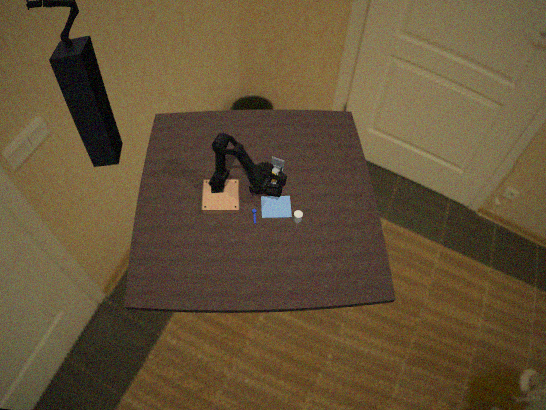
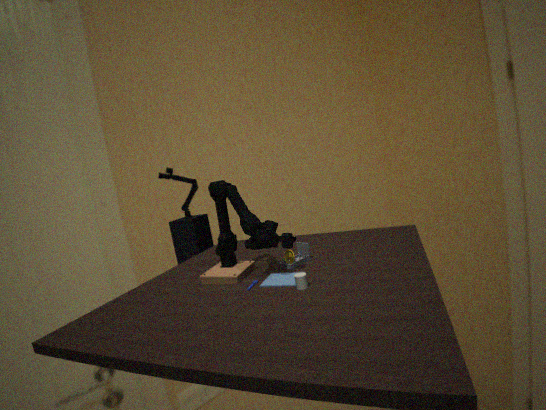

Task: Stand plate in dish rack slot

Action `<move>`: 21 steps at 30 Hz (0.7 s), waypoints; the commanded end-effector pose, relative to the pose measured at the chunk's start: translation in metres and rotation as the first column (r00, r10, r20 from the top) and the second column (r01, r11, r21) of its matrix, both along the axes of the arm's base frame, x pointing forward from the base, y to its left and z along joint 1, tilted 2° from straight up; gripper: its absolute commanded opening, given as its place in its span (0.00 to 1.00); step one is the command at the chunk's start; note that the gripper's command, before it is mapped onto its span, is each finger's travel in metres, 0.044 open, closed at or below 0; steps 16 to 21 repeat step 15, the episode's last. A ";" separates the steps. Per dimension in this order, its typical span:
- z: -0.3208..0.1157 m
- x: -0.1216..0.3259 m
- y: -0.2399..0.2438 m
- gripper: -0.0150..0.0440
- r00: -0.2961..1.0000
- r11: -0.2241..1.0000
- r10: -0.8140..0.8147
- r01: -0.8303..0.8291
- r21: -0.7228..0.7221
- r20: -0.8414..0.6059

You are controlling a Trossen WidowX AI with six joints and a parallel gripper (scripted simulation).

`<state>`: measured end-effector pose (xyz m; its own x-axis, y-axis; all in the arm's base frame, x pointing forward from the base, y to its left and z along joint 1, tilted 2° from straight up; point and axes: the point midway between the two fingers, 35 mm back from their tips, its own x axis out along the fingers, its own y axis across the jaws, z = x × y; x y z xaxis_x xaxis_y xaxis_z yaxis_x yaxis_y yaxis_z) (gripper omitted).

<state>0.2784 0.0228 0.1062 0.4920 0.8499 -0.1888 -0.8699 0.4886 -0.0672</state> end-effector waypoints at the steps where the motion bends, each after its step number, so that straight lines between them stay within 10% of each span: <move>1: 0.039 -0.002 0.001 0.93 1.000 1.000 -0.002 0.002 0.010 -0.003; 21: 0.041 0.006 -0.004 0.93 0.967 0.995 -0.082 0.065 -0.076 -0.242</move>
